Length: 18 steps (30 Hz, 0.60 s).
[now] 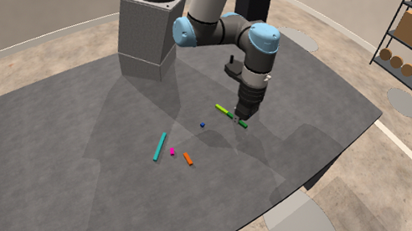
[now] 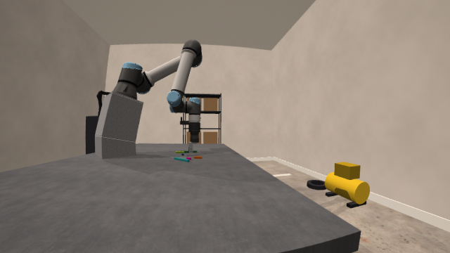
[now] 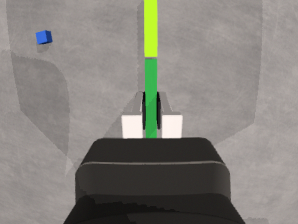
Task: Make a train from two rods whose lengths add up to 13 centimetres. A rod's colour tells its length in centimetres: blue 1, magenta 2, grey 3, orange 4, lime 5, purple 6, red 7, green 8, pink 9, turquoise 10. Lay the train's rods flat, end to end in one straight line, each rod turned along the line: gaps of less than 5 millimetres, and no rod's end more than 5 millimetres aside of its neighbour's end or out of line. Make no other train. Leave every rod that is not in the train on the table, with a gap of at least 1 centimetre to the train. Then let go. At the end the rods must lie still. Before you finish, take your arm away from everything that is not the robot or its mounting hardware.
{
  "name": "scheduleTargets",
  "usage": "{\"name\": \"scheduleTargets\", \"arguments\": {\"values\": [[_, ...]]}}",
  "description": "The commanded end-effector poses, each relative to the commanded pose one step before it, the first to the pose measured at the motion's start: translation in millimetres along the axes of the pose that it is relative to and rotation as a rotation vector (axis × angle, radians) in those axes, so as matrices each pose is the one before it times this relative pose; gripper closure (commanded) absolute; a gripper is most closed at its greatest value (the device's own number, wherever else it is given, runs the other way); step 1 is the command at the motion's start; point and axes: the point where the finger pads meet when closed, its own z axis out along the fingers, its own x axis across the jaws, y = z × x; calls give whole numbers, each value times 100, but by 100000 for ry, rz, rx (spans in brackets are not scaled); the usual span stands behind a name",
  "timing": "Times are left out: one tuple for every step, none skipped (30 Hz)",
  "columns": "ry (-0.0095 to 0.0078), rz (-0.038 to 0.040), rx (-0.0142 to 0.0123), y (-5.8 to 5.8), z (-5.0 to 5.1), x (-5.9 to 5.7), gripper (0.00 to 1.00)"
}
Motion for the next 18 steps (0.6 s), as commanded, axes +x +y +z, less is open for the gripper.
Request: {"name": "scheduleTargets", "arguments": {"values": [[-34,-10,-128,50,-36,-10,76],[0,0,0,0,0,0,76],[0,0,0,0,0,0,76],[0,0,0,0,0,0,76],[0,0,0,0,0,0,76],[0,0,0,0,0,0,70],[0,0,0,0,0,0,70],[0,0,0,0,0,0,70],[0,0,0,0,0,0,64],[0,0,0,0,0,0,64],[0,0,0,0,0,0,64],[0,0,0,0,0,0,58],[0,0,0,0,0,0,58],[0,0,0,0,0,0,58],[0,0,0,0,0,0,52],[0,0,0,0,0,0,52],[0,0,0,0,0,0,52],[0,0,0,0,0,0,46]]}}
